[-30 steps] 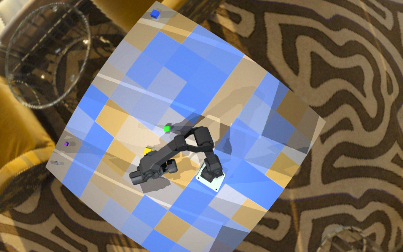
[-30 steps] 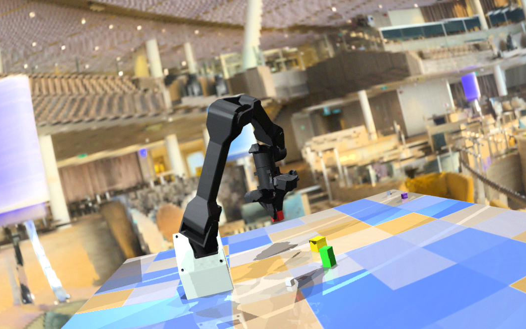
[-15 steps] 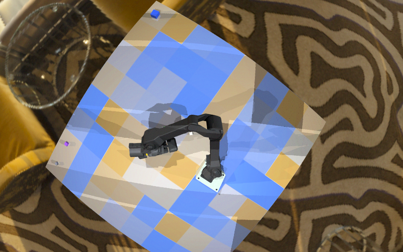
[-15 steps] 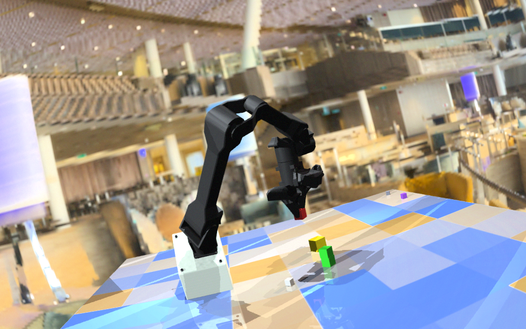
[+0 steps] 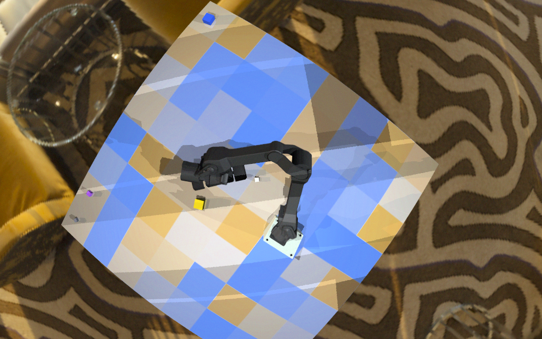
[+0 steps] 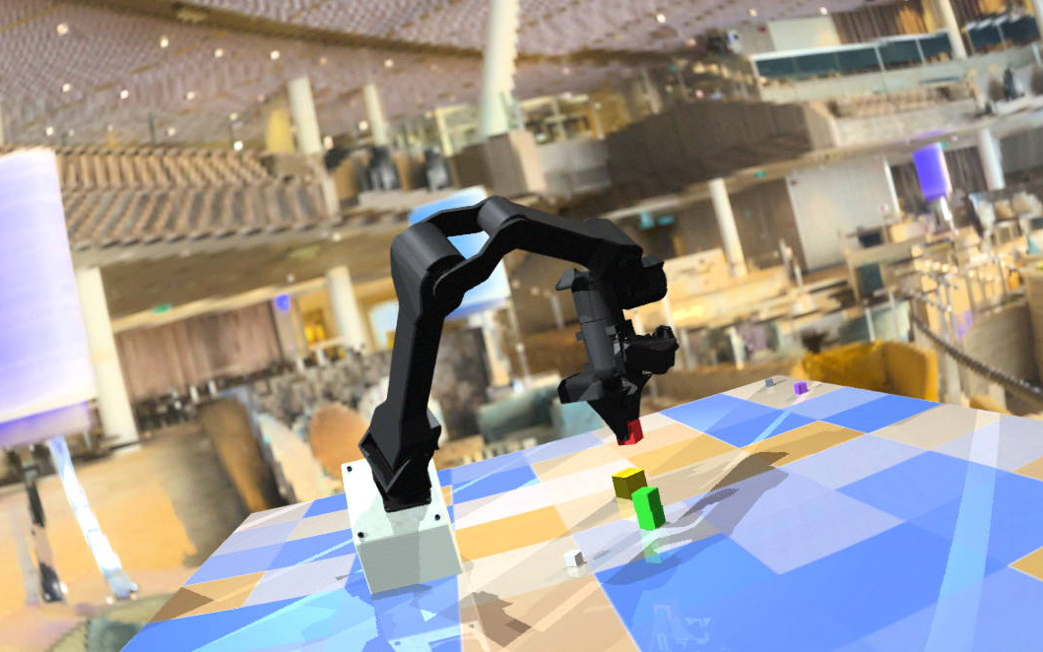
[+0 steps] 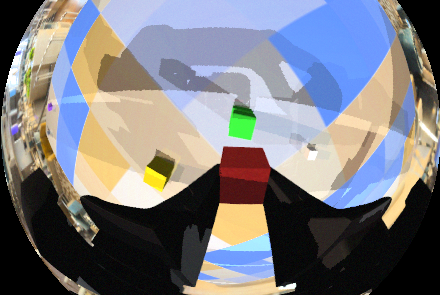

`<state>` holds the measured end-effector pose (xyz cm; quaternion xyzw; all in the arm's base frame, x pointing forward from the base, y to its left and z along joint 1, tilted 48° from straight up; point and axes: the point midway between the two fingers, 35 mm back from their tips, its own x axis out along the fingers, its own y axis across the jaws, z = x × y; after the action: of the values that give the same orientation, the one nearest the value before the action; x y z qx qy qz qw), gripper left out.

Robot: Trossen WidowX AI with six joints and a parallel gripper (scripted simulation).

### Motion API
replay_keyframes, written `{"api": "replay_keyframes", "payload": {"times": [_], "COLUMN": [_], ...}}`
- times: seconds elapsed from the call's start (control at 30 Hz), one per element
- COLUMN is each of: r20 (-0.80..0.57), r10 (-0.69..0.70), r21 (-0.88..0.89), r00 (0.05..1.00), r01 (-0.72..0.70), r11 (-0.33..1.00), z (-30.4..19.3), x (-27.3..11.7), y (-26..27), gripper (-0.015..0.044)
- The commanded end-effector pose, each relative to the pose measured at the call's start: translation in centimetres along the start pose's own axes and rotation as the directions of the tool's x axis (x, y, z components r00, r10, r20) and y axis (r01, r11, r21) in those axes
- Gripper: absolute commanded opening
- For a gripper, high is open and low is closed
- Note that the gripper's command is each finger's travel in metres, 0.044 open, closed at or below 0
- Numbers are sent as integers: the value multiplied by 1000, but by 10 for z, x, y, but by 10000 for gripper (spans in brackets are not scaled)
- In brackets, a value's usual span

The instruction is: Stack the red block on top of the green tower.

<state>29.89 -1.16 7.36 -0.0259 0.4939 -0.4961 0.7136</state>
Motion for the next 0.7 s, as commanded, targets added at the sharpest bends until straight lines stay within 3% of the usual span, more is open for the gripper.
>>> {"api": "replay_keyframes", "payload": {"times": [0.0,0.67], "r20": [4,6], "r10": [-4,-7], "r21": [-4,-2], "r00": [1000,1000], "r01": [4,7], "r11": [1000,1000], "z": [3,5], "x": [11,67], "y": [-2,-3], "gripper": [0,0]}}
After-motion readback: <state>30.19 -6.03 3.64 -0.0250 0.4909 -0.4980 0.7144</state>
